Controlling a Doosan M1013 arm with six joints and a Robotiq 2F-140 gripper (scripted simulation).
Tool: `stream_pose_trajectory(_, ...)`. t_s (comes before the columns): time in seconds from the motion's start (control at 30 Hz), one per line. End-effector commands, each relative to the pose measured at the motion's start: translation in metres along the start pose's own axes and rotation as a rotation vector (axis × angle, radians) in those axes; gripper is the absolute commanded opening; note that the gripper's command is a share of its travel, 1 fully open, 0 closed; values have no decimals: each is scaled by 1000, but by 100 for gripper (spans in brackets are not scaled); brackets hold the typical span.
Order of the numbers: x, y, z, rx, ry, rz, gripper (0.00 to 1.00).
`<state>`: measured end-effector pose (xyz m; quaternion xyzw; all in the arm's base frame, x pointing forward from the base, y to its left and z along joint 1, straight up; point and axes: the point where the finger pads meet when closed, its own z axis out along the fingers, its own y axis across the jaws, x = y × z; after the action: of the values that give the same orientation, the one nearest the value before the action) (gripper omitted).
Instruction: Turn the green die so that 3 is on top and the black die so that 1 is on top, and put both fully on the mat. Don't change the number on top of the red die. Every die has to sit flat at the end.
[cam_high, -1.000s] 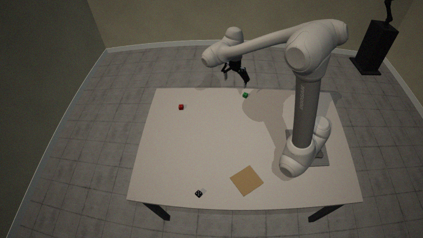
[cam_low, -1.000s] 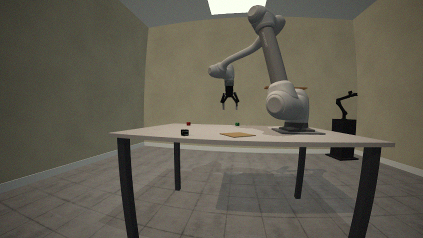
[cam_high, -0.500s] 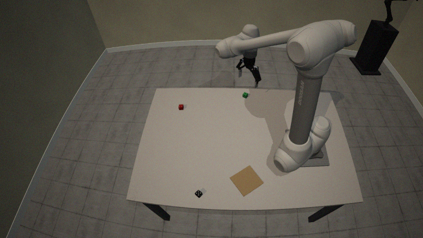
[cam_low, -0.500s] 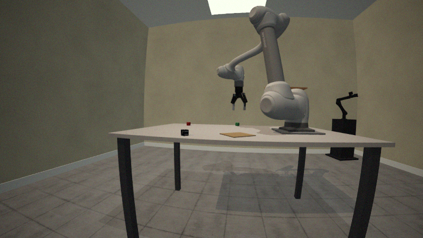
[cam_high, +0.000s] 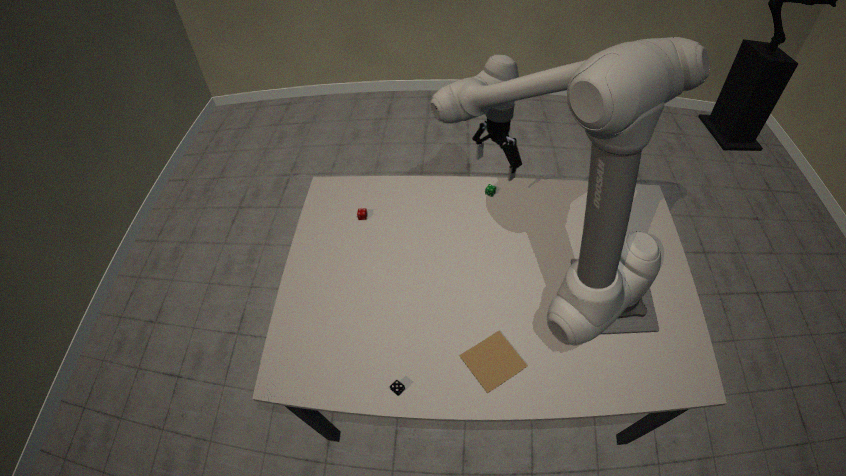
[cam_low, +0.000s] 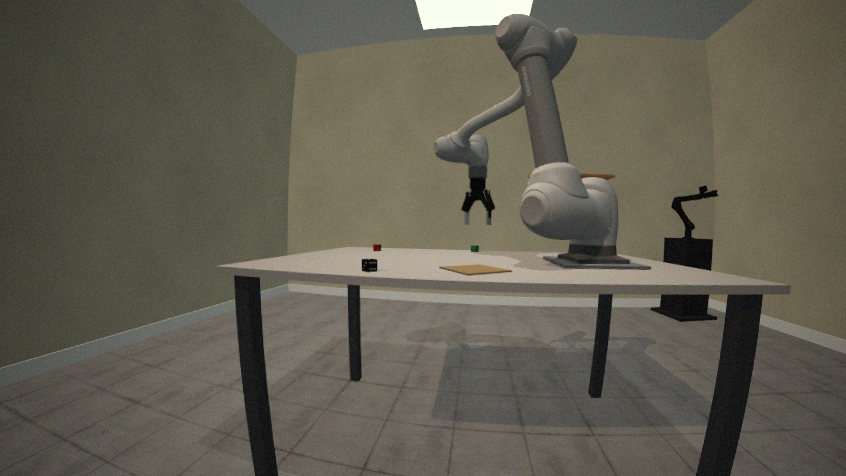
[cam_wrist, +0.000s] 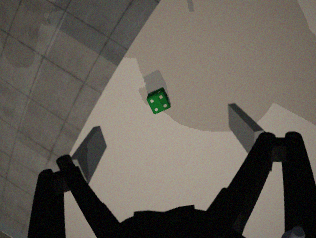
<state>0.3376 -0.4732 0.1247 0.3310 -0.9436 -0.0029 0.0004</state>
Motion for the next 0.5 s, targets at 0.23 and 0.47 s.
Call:
stream_pose_trajectory(0.23, 0, 0, 47, 0, 0, 0, 100)
stream_pose_trajectory(0.47, 0, 0, 64, 0, 0, 0, 100)
